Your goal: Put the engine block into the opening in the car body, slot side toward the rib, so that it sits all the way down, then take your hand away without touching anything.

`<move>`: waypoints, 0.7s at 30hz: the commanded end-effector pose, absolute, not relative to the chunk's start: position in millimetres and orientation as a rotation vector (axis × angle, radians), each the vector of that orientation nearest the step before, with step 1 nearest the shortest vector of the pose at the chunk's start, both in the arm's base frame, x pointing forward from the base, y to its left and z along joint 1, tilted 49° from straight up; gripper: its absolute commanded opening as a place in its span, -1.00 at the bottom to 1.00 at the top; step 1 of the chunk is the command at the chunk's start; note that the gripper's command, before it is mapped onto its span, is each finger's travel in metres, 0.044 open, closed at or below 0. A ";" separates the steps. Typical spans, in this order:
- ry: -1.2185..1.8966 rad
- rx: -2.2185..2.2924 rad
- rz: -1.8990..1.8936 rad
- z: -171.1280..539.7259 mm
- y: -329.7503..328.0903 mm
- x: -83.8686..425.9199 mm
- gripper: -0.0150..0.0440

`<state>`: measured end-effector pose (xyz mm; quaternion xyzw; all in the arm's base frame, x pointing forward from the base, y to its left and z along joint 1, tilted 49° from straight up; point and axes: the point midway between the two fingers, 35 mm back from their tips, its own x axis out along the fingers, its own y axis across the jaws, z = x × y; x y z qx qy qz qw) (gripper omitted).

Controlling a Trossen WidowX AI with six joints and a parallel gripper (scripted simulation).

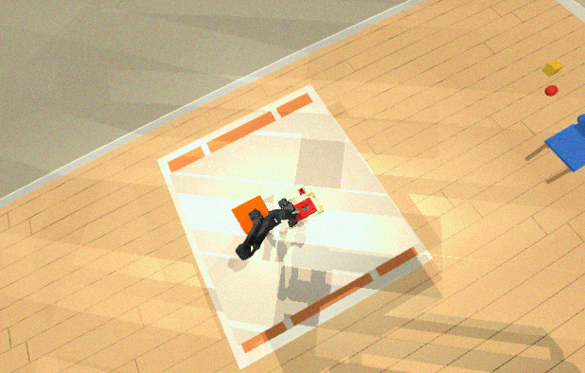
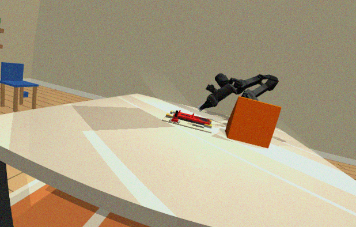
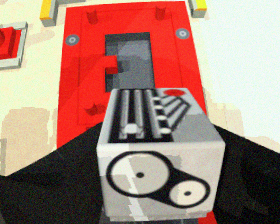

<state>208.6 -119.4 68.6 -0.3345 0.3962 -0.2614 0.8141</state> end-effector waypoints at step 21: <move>0.846 -0.719 -0.553 38.3 -152.5 203.2 -0.49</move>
